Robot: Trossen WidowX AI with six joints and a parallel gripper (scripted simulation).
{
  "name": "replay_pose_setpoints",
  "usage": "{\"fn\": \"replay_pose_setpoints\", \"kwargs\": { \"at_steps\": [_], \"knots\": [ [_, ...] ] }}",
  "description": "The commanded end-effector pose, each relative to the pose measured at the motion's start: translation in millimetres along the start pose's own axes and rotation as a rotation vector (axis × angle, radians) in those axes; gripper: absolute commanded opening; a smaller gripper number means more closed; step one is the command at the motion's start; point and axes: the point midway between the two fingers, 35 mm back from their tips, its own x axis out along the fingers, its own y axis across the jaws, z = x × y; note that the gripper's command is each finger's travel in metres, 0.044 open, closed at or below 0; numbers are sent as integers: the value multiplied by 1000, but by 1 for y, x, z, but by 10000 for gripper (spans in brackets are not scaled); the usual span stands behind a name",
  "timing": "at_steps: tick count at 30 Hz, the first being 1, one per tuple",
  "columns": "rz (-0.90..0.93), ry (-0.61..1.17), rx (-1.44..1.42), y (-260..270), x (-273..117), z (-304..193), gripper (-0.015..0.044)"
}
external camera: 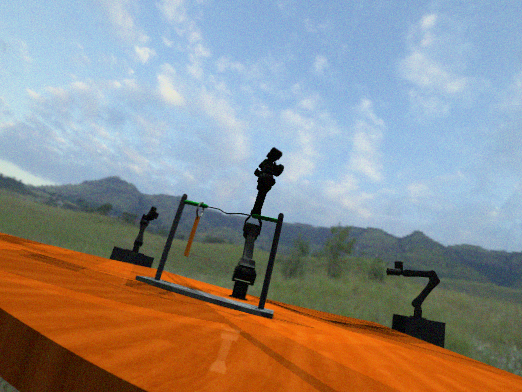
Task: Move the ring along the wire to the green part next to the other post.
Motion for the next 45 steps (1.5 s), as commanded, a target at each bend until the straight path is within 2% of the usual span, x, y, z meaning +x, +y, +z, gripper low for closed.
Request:
{"fn": "replay_pose_setpoints", "kwargs": {
  "at_steps": [1, 12, 17, 22, 28, 34, 40, 45],
  "knots": [
    [150, -45, -12, 52, -30, -2, 160],
    [609, -82, -79, 163, -146, -56, 160],
    [824, -27, -111, 187, -212, -104, 160],
    [1027, 76, -123, 189, -280, -155, 160],
    [1237, 260, -117, 164, -360, -213, 160],
    [1392, 506, -103, 114, -434, -261, 160],
    [1474, 810, -74, 42, -502, -295, 160],
    [1475, 1065, -37, -19, -546, -305, 160]
  ]
}}
